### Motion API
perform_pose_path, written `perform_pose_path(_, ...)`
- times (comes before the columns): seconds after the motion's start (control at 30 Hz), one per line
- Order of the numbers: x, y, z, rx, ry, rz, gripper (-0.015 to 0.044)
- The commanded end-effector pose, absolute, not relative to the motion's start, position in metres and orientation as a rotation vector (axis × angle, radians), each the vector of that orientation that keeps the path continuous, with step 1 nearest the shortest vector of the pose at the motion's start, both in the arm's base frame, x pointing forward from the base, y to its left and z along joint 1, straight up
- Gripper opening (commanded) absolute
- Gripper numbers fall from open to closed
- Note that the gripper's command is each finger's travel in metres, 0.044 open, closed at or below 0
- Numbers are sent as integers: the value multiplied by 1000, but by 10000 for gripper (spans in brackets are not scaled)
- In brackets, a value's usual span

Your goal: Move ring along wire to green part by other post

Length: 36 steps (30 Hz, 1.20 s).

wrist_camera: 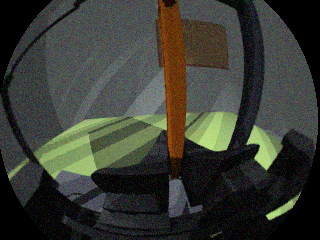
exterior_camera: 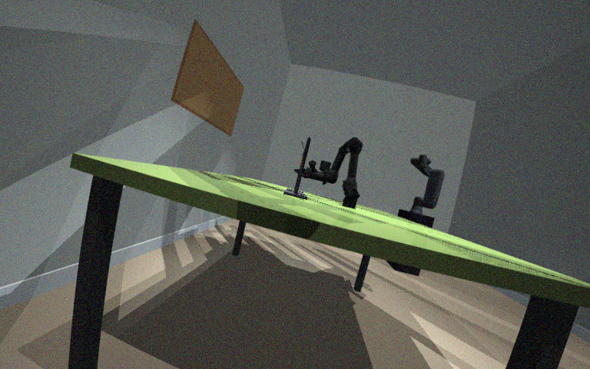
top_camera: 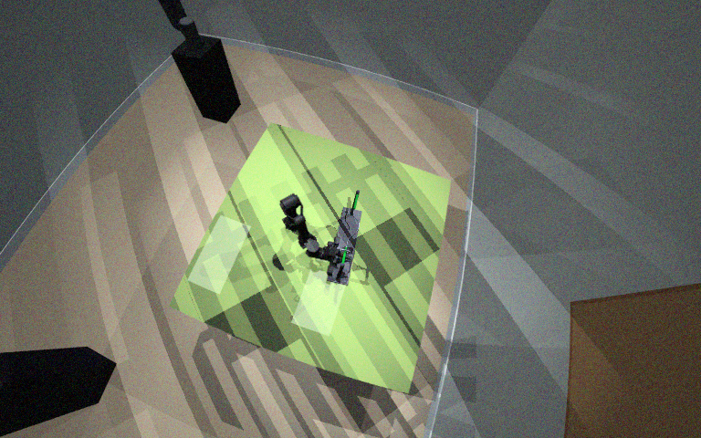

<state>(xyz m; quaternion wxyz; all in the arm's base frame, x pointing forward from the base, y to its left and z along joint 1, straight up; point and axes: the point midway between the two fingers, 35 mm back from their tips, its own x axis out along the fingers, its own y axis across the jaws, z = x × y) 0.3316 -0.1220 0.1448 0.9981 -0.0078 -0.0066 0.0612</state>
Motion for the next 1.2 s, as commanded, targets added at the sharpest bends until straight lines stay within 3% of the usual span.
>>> perform_pose_path(0.0,331,-120,145,-12,-14,118,-150)
perform_pose_path(1.17,316,-91,146,14,102,99,-150)
